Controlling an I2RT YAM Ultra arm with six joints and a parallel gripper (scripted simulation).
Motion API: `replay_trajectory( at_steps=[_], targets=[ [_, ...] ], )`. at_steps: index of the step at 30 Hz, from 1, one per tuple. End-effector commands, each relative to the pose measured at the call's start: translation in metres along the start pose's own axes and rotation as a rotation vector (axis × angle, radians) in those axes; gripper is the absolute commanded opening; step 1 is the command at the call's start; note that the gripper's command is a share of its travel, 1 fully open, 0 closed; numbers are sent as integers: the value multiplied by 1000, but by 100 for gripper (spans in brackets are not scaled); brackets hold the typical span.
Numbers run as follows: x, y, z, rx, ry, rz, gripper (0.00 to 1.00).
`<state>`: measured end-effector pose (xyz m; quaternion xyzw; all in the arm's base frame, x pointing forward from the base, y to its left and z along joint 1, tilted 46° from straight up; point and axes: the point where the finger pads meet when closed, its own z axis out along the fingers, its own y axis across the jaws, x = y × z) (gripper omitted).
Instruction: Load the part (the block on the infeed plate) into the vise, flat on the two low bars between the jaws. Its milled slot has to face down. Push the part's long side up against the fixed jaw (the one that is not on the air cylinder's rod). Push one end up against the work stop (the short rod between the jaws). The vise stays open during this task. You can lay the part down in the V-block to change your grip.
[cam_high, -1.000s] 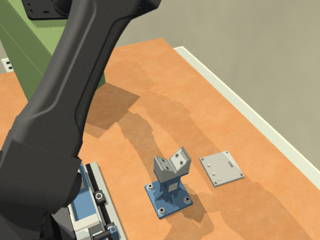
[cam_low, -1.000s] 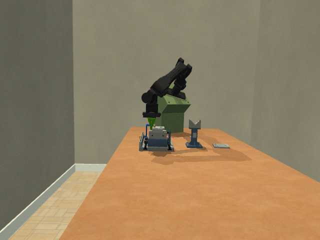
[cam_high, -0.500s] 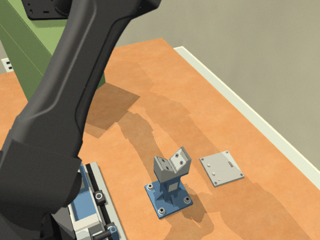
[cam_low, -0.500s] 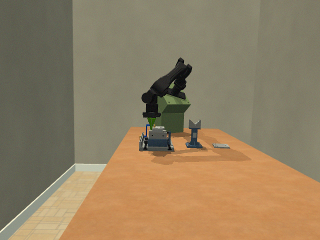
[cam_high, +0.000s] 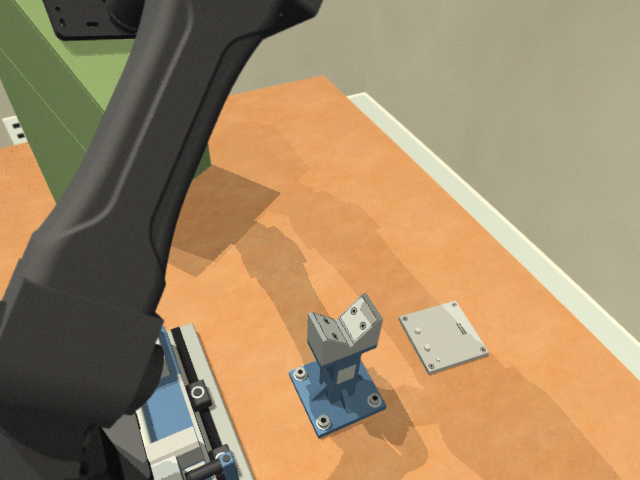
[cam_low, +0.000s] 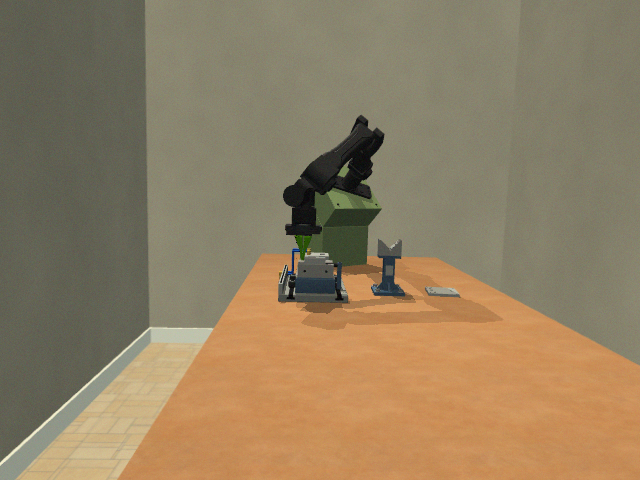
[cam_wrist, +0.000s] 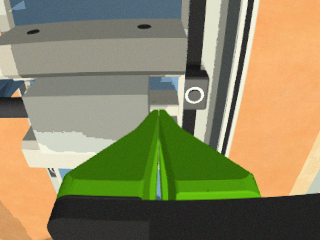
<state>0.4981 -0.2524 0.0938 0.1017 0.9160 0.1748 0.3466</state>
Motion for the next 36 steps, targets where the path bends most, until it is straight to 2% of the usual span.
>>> replay_trajectory(
  at_steps=[1,12,15,36],
  targets=[
    [-8,6,-11,-8,-25,-3,0],
    [-13,5,-15,-3,-35,-10,0],
    [-5,-7,-7,-5,-16,5,0],
    [-6,-34,-9,-4,-20,1,0]
  ],
)
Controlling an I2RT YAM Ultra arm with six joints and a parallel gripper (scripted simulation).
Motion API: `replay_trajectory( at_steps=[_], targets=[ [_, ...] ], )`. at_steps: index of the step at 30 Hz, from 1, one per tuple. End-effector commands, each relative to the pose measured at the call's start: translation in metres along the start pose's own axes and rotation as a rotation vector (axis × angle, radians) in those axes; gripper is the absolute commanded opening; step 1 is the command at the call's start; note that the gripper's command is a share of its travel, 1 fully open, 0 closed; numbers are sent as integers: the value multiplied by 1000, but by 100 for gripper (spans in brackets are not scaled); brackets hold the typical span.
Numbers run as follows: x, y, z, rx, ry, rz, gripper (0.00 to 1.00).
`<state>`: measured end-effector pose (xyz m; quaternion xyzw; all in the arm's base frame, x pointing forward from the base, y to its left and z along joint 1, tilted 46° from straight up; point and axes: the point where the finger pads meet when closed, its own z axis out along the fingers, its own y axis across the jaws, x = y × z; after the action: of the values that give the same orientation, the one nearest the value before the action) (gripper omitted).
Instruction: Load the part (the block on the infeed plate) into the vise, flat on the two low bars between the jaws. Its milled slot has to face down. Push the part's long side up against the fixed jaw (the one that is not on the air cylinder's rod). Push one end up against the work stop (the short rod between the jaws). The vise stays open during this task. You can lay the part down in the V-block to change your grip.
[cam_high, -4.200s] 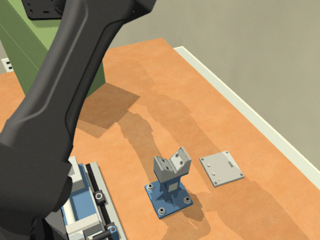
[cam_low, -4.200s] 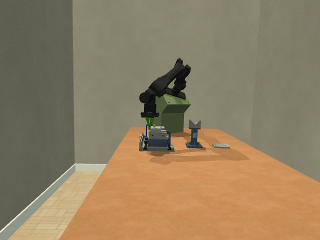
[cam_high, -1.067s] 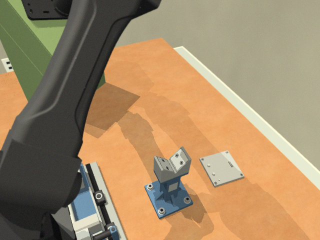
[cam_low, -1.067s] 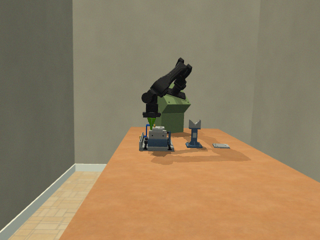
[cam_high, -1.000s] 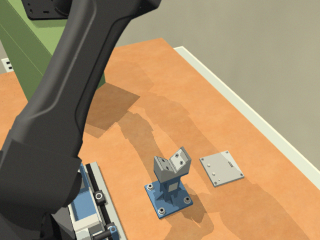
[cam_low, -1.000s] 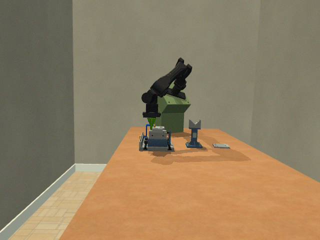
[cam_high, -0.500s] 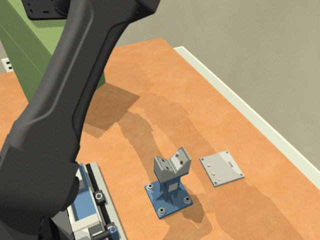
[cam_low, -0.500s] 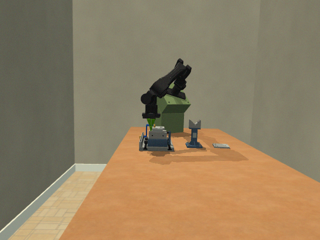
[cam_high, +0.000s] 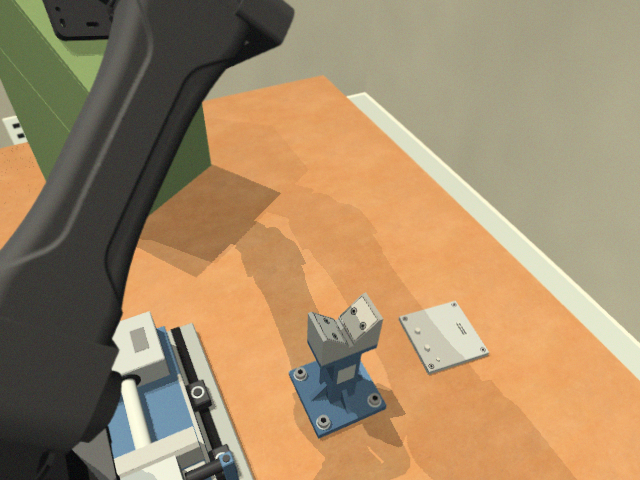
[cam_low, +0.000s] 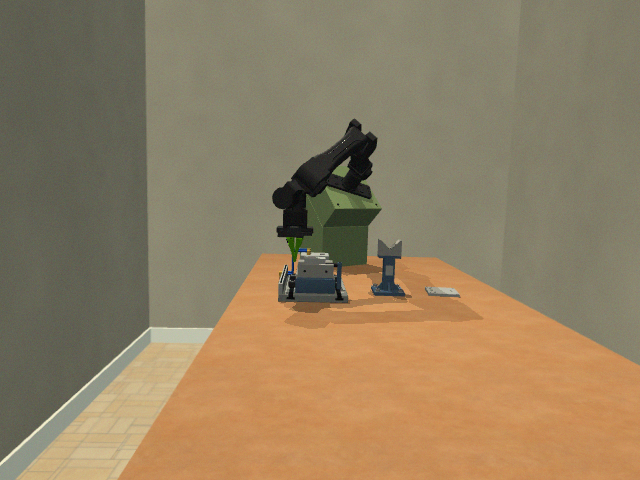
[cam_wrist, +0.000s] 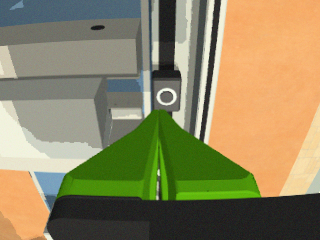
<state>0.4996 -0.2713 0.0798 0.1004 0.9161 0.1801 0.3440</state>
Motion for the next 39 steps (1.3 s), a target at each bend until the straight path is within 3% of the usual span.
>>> replay_trajectory(
  at_steps=[1,9,20,39],
  targets=[
    [-11,-9,-19,9,-33,-7,0],
    [-12,-9,-20,10,-36,-10,0],
    [-17,-5,-35,15,-48,-21,0],
    [-15,-5,-74,16,-46,-20,0]
  ],
)
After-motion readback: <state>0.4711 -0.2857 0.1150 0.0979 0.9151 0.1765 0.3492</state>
